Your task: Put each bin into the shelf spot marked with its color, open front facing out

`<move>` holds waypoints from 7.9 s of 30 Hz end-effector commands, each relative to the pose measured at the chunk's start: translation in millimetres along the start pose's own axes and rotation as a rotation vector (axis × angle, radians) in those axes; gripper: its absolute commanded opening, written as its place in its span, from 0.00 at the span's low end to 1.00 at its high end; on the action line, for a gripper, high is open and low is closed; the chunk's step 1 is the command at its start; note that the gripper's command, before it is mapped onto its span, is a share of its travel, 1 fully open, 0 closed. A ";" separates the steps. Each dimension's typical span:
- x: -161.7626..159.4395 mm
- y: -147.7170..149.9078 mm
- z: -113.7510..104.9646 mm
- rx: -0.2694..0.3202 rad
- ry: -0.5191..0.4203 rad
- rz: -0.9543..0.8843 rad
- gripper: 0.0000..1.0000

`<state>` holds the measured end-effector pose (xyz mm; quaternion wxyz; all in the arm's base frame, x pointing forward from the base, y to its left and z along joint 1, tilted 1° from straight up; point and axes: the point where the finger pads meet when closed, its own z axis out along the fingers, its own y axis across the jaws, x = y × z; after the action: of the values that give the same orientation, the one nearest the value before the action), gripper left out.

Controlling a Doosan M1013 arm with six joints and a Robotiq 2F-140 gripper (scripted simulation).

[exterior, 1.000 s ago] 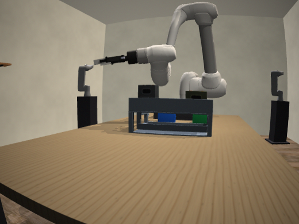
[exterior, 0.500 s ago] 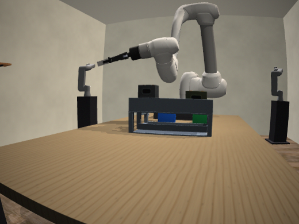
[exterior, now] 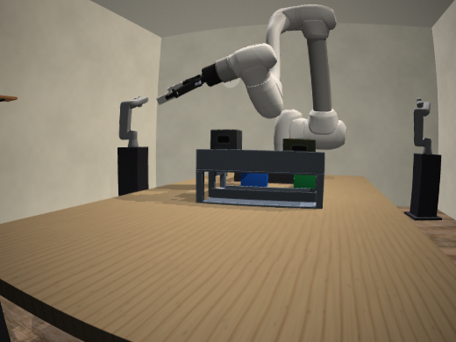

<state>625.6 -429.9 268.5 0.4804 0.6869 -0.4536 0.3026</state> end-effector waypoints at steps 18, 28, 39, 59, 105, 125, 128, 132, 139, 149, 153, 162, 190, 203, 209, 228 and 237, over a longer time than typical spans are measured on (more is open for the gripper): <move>-21.4 4.5 -34.1 0.002 -0.170 -0.147 1.00; -29.5 3.7 -48.3 0.020 -0.227 -0.199 1.00; -54.2 -4.4 -101.2 0.120 -0.398 -0.366 1.00; -81.3 -24.8 -195.0 0.368 -0.589 -0.604 1.00; -117.8 -60.1 -415.8 1.248 -0.462 -1.365 1.00; -148.6 -62.3 -410.4 1.398 -0.204 -1.707 1.00; -148.6 -62.3 -410.4 1.398 -0.204 -1.707 1.00; -155.5 -62.6 -409.2 1.427 -0.142 -1.781 1.00; -174.9 -62.8 -405.8 1.502 0.047 -1.986 1.00; -181.1 -62.8 -404.7 1.523 0.111 -2.050 1.00; -192.6 -62.5 -402.7 1.558 0.236 -2.168 1.00; -198.0 -62.2 -401.7 1.572 0.297 -2.221 1.00; -244.7 -58.2 -393.7 1.638 0.892 -2.653 1.00; -253.6 -56.9 -392.2 1.636 1.020 -2.725 1.00; -253.6 -56.9 -392.1 1.636 1.021 -2.726 1.00; -253.6 -56.9 -392.1 1.635 1.021 -2.726 1.00; -253.6 -56.9 -392.1 1.635 1.021 -2.726 1.00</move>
<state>582.7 28.1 169.7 -0.0018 -0.4431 -0.8964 -0.0099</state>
